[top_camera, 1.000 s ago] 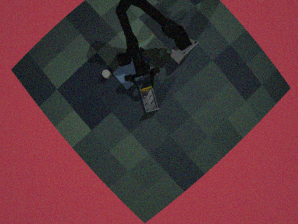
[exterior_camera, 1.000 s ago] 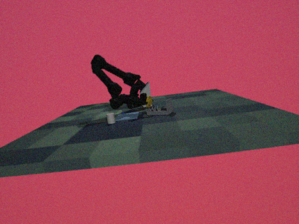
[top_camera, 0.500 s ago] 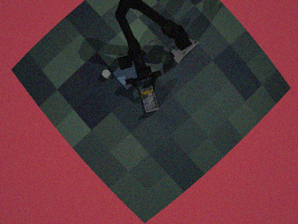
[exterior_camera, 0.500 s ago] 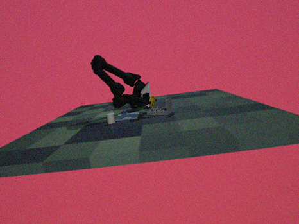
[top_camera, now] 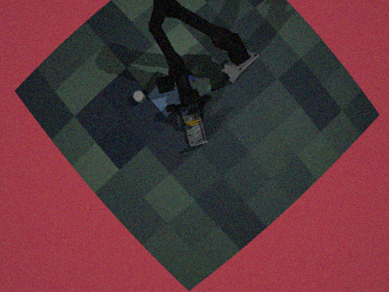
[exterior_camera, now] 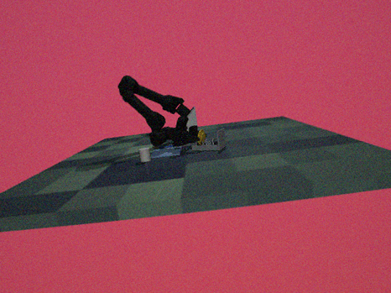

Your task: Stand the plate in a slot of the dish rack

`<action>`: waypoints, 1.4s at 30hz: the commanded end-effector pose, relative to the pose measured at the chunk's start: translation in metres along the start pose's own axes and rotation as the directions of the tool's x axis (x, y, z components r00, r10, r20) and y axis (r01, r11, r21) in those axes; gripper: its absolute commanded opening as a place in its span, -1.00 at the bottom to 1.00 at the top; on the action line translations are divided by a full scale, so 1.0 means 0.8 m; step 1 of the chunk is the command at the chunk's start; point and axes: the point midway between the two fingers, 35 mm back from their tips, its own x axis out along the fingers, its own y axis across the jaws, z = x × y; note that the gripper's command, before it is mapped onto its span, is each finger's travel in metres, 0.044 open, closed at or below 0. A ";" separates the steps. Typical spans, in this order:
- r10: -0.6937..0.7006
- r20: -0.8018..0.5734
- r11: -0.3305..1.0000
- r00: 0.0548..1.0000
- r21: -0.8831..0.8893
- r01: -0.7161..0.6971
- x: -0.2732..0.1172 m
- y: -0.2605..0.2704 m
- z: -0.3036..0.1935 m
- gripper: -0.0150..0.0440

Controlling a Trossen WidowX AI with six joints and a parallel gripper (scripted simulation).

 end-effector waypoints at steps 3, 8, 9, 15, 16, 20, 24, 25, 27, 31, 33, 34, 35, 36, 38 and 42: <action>-0.001 0.000 1.000 1.000 -0.001 0.001 0.000 0.000 0.002 -0.49; -0.001 0.000 1.000 1.000 -0.001 0.001 0.000 0.000 0.002 -0.49; -0.001 0.000 1.000 1.000 -0.001 0.001 0.000 0.000 0.002 -0.49; -0.001 0.001 1.000 1.000 -0.005 0.001 0.000 -0.001 0.001 -0.05; -0.001 0.001 1.000 1.000 -0.005 0.001 0.000 -0.001 0.001 0.04; -0.001 0.001 1.000 1.000 -0.005 0.001 0.000 -0.001 0.001 0.40; -0.001 0.001 1.000 1.000 -0.005 0.001 0.000 -0.001 0.001 0.75; -0.001 0.001 1.000 1.000 -0.005 0.001 0.000 -0.001 0.001 0.84; -0.001 0.001 1.000 1.000 -0.005 0.001 0.000 -0.001 0.001 0.86; -0.001 0.001 1.000 1.000 -0.005 0.001 0.000 -0.001 0.001 0.86; -0.001 0.001 1.000 1.000 -0.005 0.001 0.000 -0.001 0.001 0.86; -0.001 0.000 1.000 1.000 -0.005 0.001 -0.001 -0.001 0.004 0.86; 0.001 -0.001 1.000 1.000 -0.005 -0.001 -0.001 -0.003 0.011 0.86; 0.003 -0.003 1.000 1.000 -0.005 -0.003 -0.003 -0.006 0.023 0.86; 0.006 -0.007 1.000 1.000 -0.004 -0.006 -0.006 -0.010 0.053 0.86; 0.004 -0.003 1.000 1.000 0.001 -0.004 -0.015 -0.010 0.113 0.86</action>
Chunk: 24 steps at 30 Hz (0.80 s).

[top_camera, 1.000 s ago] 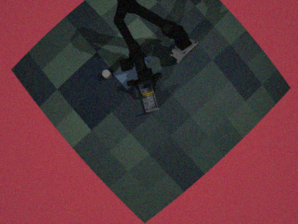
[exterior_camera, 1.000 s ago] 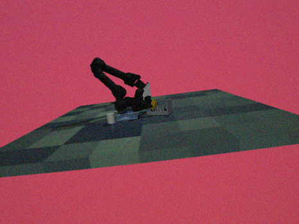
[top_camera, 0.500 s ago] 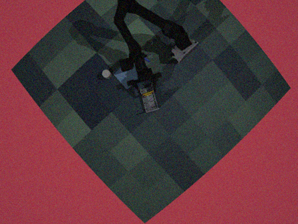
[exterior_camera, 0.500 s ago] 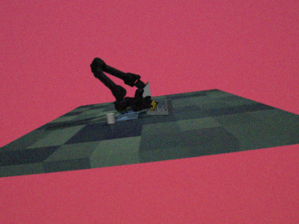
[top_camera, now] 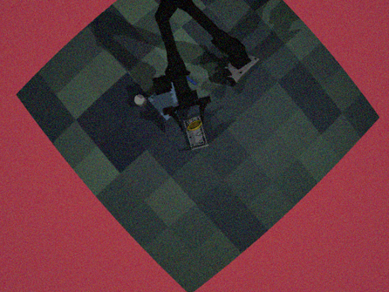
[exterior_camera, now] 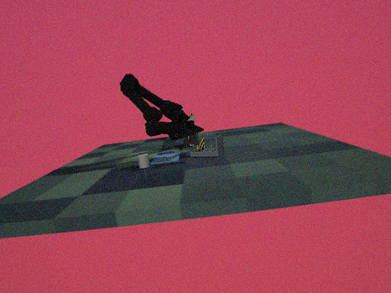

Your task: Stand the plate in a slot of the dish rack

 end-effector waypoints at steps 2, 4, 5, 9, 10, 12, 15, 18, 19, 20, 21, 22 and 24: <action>-0.002 0.006 1.000 1.000 0.010 0.002 -0.010 0.001 0.069 0.86; -0.004 0.009 1.000 1.000 0.011 0.004 -0.012 -0.003 0.079 0.86; -0.004 0.009 1.000 1.000 0.011 0.004 -0.012 -0.003 0.079 0.86; 0.004 -0.001 1.000 1.000 0.030 -0.004 -0.011 -0.002 0.079 0.86; 0.014 -0.014 0.998 1.000 0.054 -0.013 -0.009 -0.001 0.079 0.86; 0.038 -0.046 0.993 0.998 0.110 -0.033 -0.007 0.002 0.079 0.86; 0.074 -0.095 0.980 0.993 0.193 -0.055 -0.004 0.007 0.079 0.86; 0.110 -0.145 0.960 0.983 0.273 -0.067 -0.003 0.012 0.079 0.86; 0.122 -0.163 0.952 0.979 0.299 -0.068 -0.002 0.014 0.079 0.86; 0.133 -0.181 0.943 0.974 0.325 -0.069 -0.002 0.016 0.079 0.86; 0.145 -0.198 0.934 0.969 0.350 -0.068 -0.002 0.018 0.079 0.86; 0.156 -0.216 0.925 0.964 0.375 -0.066 -0.002 0.020 0.079 0.86; 0.178 -0.252 0.905 0.951 0.421 -0.058 -0.002 0.023 0.079 0.86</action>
